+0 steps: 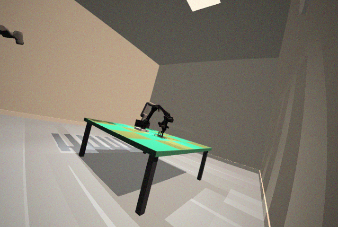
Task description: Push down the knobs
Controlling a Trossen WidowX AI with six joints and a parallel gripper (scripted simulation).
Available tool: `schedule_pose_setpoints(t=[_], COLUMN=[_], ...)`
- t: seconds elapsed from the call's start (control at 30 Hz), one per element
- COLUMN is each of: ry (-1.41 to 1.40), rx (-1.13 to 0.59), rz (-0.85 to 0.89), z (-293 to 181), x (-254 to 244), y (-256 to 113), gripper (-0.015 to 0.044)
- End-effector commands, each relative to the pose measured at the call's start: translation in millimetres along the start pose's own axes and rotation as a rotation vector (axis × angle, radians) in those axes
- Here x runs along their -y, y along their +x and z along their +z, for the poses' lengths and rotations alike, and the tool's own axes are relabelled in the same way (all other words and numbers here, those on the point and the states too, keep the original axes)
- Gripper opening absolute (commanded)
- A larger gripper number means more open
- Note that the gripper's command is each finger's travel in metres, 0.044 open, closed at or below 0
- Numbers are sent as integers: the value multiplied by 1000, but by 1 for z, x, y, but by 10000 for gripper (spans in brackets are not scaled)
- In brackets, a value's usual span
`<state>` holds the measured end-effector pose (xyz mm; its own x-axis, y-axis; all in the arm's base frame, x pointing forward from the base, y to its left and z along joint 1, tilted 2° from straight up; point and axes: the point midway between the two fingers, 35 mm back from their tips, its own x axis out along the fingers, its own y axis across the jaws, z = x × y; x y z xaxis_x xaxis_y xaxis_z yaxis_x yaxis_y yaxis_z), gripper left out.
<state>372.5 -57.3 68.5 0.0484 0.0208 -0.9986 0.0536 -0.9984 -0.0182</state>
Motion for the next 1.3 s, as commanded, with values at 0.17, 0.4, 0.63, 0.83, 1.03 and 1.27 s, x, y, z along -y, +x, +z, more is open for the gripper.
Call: schedule_pose_setpoints(t=[0.17, 0.4, 0.63, 0.83, 1.03, 1.27], ry=[4, 4, 4, 3, -5, -26], rx=[21, 21, 21, 24, 22, 19], rz=[-3, -3, -3, -5, -7, -13], z=[-2, -2, -2, -2, 1, 59], x=[-1, -1, -1, -1, 2, 20], y=[1, -11, -22, -17, -20, -44], gripper=[0, 0, 0, 105, 263, 440])
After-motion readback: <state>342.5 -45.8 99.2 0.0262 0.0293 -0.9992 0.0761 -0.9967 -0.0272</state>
